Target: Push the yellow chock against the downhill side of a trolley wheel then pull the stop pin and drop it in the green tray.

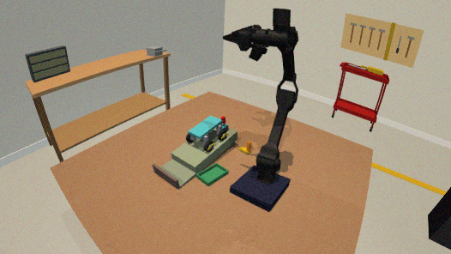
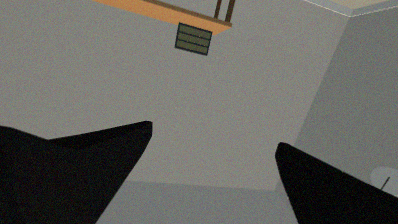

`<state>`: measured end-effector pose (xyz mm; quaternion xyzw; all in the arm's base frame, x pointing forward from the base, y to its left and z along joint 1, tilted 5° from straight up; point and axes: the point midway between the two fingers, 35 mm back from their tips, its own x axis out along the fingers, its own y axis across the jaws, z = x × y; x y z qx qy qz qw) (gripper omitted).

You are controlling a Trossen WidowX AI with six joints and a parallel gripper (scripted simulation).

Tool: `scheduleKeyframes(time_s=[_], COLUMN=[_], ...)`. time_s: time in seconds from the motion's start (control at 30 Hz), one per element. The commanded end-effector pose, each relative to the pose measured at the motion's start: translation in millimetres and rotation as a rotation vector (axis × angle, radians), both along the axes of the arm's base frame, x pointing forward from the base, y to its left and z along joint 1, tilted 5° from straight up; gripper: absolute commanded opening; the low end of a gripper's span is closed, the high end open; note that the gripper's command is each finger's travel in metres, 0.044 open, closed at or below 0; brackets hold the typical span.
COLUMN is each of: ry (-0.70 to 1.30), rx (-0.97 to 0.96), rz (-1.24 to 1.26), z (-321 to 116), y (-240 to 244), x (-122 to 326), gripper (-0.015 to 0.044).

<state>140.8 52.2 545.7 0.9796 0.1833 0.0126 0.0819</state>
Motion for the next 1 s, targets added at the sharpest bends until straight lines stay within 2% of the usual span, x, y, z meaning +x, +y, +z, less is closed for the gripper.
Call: scheduleKeyframes(time_s=[0.0, 0.23, 0.63, 0.97], ry=[-0.002, -0.068, -0.211, -0.261], rx=[-0.005, -0.210, -0.942, -1.528], rz=[0.000, -0.018, -0.085, -0.040], z=[0, -7, -35, -65], y=[0, 8, 29, 39], x=[0, 0, 12, 32], gripper=[0.0374, 0.0190, 0.0190, 0.0190])
